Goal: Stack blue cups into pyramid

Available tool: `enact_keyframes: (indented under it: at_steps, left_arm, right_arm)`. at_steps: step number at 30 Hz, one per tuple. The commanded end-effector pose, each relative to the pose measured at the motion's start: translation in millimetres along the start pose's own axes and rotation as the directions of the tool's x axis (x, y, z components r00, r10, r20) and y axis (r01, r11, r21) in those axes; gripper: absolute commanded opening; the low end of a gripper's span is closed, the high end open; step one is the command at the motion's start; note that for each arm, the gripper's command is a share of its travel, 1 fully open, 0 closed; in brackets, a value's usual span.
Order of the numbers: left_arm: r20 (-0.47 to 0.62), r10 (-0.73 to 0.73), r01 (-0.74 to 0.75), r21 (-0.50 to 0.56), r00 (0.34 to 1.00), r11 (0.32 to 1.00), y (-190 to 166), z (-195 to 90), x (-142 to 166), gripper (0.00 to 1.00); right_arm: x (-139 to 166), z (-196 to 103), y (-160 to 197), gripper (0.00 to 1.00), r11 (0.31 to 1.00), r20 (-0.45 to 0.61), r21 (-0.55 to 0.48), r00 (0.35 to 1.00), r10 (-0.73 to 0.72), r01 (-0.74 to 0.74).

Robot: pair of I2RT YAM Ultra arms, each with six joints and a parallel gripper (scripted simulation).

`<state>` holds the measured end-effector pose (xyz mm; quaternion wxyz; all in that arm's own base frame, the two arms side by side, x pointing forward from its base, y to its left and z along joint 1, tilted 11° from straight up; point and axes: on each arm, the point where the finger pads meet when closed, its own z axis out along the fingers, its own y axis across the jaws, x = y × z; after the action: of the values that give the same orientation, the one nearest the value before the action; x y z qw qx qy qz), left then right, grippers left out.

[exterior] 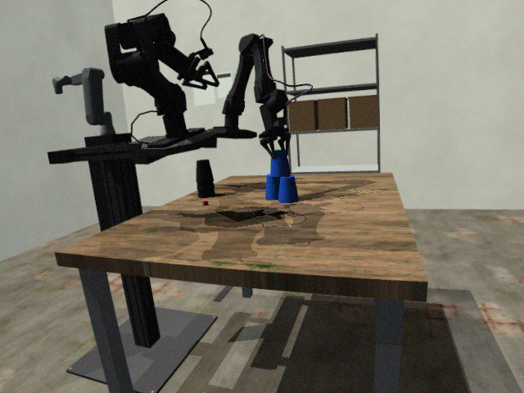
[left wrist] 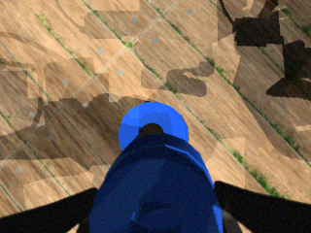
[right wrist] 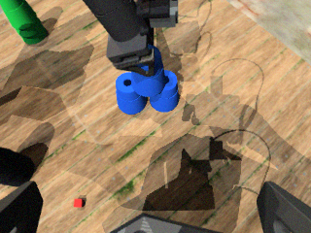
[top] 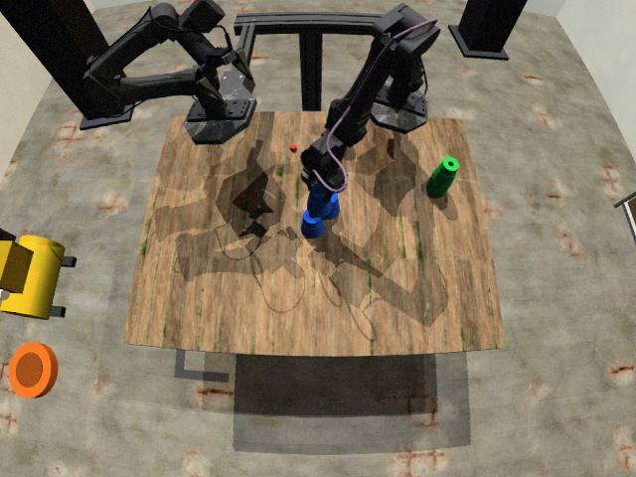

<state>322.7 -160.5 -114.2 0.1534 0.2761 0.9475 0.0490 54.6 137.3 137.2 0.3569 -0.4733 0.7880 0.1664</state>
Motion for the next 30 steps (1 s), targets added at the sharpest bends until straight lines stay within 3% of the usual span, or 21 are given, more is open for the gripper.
enact_keyframes:
  at_steps: [1,4,5,7,15,24,30]
  left_arm:
    - [0.015,-0.007,0.007,0.005,1.000,1.000,2,2,-2,0.00]
    - [0.015,-0.007,0.007,0.005,1.000,1.000,2,2,-2,0.00]
    - [0.018,-0.005,0.005,0.000,1.000,1.000,1,-1,-5,0.11]
    - [0.018,-0.005,0.005,0.000,1.000,1.000,1,-1,-5,0.11]
    - [0.018,-0.005,0.005,0.000,1.000,1.000,1,-1,-5,1.00]
    - [0.004,-0.004,0.004,-0.004,1.000,1.000,0,-27,1,1.00]
    - [0.003,-0.011,0.011,-0.004,1.000,1.000,0,-62,0,1.00]
  right_arm:
    - [-3,-1,-3,1.00,1.000,0.022,0.006,1.000,0.003,-0.003]
    - [-3,-1,-3,1.00,1.000,0.022,0.006,1.000,0.003,-0.003]
    - [-3,-1,-3,1.00,1.000,0.022,0.006,1.000,0.003,-0.003]
    - [-3,-1,-3,1.00,1.000,0.022,0.006,1.000,0.003,-0.003]
    - [-3,-1,-3,1.00,1.000,0.017,0.015,1.000,0.002,-0.003]
    - [-3,-1,-3,1.00,1.000,0.017,0.015,1.000,0.002,-0.003]
    - [-4,-2,-2,1.00,1.000,0.023,0.005,1.000,0.009,-0.009]
